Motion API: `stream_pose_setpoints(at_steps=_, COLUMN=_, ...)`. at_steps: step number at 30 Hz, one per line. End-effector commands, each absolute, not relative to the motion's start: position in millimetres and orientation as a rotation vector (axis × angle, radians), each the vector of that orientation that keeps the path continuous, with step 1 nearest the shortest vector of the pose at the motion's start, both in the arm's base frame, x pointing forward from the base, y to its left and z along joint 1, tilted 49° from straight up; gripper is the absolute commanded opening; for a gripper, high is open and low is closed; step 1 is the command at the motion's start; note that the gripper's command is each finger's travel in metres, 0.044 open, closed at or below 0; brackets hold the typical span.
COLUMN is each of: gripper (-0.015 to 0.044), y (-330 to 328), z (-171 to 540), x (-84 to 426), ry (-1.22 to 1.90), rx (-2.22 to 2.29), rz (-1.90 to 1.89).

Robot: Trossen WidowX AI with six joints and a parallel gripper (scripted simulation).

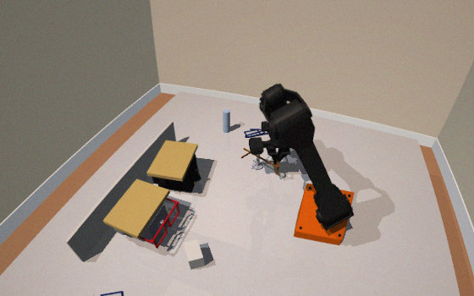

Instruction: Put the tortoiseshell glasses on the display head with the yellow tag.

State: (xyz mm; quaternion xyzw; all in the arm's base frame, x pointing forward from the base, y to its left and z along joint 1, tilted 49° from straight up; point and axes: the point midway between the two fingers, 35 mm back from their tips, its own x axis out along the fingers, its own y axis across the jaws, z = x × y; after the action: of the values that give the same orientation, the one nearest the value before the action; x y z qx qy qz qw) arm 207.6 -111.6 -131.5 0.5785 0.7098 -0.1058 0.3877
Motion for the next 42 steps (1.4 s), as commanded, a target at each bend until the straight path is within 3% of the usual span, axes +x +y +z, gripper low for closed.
stream_pose_setpoints(at_steps=1, gripper=0.0000, y=-112, z=-131, x=204, ry=1.808, rx=1.464, rz=-0.270)
stream_pose_setpoints(at_steps=42, gripper=0.0000, y=-104, z=-121, x=184, ry=1.810, rx=1.464, rz=-0.270)
